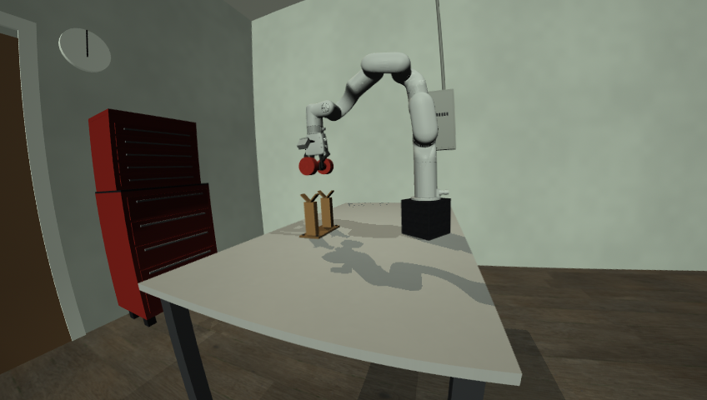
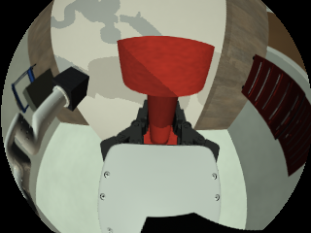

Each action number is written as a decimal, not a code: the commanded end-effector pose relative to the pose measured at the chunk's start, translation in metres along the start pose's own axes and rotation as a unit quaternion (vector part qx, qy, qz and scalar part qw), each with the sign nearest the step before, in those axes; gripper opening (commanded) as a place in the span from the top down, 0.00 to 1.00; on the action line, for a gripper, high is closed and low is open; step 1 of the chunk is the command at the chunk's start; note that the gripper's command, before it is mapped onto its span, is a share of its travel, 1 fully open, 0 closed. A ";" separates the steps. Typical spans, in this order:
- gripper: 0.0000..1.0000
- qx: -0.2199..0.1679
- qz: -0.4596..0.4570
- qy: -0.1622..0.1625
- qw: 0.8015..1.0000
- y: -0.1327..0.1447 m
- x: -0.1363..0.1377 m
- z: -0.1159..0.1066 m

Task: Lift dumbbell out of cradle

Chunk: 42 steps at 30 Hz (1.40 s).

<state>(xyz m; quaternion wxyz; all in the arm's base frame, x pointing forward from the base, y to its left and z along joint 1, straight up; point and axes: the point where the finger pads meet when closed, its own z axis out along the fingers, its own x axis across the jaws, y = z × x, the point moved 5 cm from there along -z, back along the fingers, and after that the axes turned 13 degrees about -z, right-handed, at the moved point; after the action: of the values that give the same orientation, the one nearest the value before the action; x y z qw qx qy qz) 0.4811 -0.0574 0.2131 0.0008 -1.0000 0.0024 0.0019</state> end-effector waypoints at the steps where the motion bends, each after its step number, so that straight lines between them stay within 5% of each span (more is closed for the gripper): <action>1: 1.00 0.000 0.000 0.003 1.000 0.000 0.001 -0.005; 42: 1.00 0.000 0.000 0.003 1.000 0.000 0.001 -0.009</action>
<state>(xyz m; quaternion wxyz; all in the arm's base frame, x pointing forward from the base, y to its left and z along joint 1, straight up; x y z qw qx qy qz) 0.4809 -0.0574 0.2198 0.0009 -1.0000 0.0024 0.0021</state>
